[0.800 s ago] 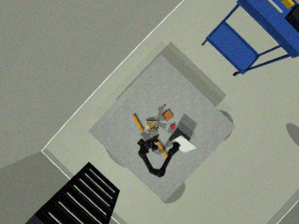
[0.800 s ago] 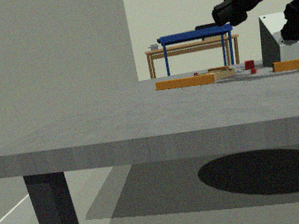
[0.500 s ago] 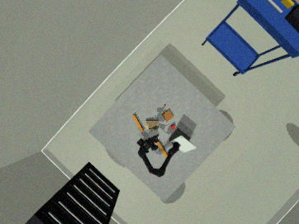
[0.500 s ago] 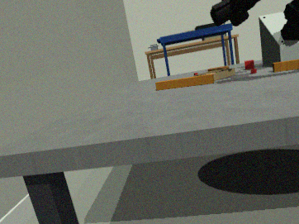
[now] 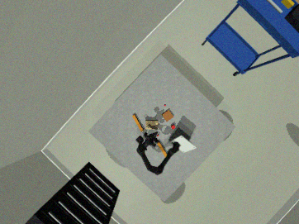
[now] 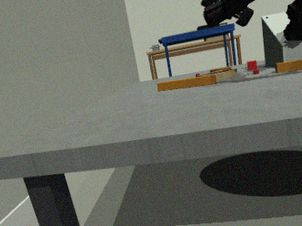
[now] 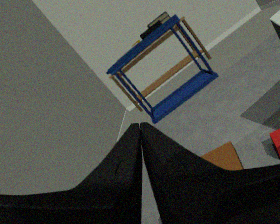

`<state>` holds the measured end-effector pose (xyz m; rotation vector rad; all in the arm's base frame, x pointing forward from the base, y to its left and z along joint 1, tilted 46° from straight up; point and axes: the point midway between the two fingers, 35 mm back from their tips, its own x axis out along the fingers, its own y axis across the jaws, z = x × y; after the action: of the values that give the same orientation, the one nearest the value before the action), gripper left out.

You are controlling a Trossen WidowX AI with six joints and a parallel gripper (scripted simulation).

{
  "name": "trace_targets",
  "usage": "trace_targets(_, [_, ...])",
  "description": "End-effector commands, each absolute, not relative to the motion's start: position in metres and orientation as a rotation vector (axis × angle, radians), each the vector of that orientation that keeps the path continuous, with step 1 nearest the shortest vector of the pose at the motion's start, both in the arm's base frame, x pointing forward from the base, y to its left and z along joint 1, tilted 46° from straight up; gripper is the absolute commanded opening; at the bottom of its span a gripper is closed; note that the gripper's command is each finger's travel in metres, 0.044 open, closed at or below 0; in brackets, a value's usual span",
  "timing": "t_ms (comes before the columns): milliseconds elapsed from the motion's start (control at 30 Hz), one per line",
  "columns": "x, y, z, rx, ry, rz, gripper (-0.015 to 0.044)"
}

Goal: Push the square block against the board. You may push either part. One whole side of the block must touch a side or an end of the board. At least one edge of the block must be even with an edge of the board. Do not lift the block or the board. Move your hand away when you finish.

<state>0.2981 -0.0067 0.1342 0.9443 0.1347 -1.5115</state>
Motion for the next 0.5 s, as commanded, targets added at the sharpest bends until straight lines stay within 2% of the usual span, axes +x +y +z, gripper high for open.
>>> trace_targets(0, [0.301, -0.003, 0.125, 0.875, 0.262, -1.518, 0.0])
trace_targets(467, [0.311, 0.009, 0.096, 0.638, 0.741, -1.438, 0.0])
